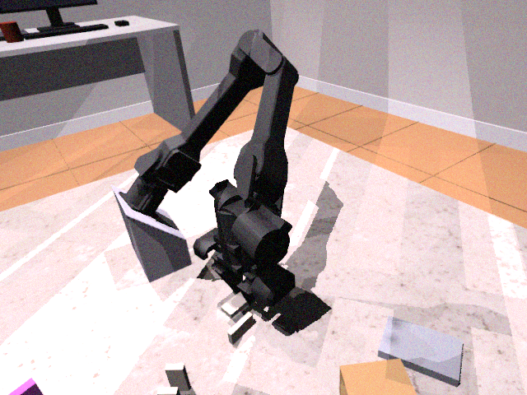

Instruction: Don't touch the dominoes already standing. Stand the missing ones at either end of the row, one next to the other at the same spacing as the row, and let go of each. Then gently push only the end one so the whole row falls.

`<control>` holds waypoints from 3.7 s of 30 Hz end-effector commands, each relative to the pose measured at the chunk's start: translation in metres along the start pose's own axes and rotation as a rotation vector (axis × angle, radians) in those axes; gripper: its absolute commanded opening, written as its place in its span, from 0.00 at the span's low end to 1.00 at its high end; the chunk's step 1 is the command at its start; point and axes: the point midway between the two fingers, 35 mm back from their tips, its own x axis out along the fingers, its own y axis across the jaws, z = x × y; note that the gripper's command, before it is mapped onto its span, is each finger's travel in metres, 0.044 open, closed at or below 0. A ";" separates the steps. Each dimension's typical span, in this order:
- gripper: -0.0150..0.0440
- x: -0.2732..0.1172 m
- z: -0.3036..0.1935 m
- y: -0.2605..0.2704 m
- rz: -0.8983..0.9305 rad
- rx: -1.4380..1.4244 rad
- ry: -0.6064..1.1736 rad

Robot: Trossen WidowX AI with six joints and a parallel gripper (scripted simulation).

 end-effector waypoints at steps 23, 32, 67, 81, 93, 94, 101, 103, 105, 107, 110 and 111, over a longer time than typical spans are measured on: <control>0.44 -0.137 0.041 -0.018 -0.025 0.364 0.013; 0.44 -0.137 0.088 -0.033 -0.033 1.043 0.008; 0.44 -0.130 0.149 -0.038 -0.076 1.875 0.020; 0.44 -0.091 0.122 -0.044 -0.422 1.694 0.162; 0.44 -0.072 0.117 -0.058 -0.724 1.547 0.123; 0.44 -0.071 0.117 -0.059 -0.748 1.536 0.114; 0.44 -0.066 0.123 -0.066 -0.911 1.466 0.024; 0.44 -0.065 0.126 -0.068 -0.954 1.448 -0.009; 0.44 -0.065 0.128 -0.069 -0.995 1.433 -0.044; 0.44 -0.065 0.131 -0.069 -1.034 1.418 -0.082; 0.44 -0.065 0.136 -0.069 -1.091 1.399 -0.143; 0.44 -0.065 0.138 -0.069 -1.108 1.394 -0.164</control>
